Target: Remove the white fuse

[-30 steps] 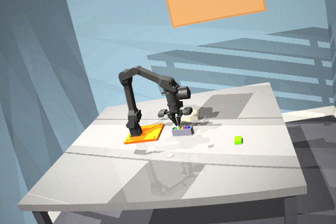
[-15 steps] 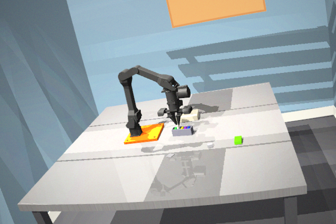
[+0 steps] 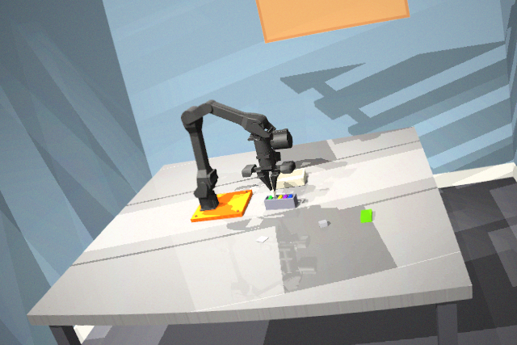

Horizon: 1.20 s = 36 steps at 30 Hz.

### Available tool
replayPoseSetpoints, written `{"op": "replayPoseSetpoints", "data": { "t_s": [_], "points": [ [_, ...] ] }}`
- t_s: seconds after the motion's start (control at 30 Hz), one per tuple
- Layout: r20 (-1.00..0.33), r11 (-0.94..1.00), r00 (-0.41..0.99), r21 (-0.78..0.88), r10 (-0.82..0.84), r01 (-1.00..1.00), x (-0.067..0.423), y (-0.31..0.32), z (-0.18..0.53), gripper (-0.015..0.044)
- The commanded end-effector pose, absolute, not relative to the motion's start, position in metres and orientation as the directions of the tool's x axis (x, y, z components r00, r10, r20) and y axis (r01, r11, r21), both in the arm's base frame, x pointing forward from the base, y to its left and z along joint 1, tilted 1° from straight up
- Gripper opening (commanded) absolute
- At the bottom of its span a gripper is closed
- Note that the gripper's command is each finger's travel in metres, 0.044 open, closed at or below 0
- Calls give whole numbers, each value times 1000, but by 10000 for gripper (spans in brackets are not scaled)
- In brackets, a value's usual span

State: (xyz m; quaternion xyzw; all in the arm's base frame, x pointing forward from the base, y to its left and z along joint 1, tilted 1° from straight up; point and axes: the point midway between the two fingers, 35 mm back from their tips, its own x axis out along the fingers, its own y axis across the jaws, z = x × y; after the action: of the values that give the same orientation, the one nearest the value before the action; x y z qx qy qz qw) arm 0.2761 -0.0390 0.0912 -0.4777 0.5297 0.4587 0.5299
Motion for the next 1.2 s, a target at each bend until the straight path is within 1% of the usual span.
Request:
{"op": "replayPoseSetpoints", "data": {
  "t_s": [0.0,0.9,1.17],
  "points": [
    [-1000,123,21,-23,-17,-992,277,-38,94,0],
    [-1000,123,21,-23,-16,-992,276,-37,120,0],
    [-1000,123,23,-24,-12,-992,290,-2,122,0]
  ]
}}
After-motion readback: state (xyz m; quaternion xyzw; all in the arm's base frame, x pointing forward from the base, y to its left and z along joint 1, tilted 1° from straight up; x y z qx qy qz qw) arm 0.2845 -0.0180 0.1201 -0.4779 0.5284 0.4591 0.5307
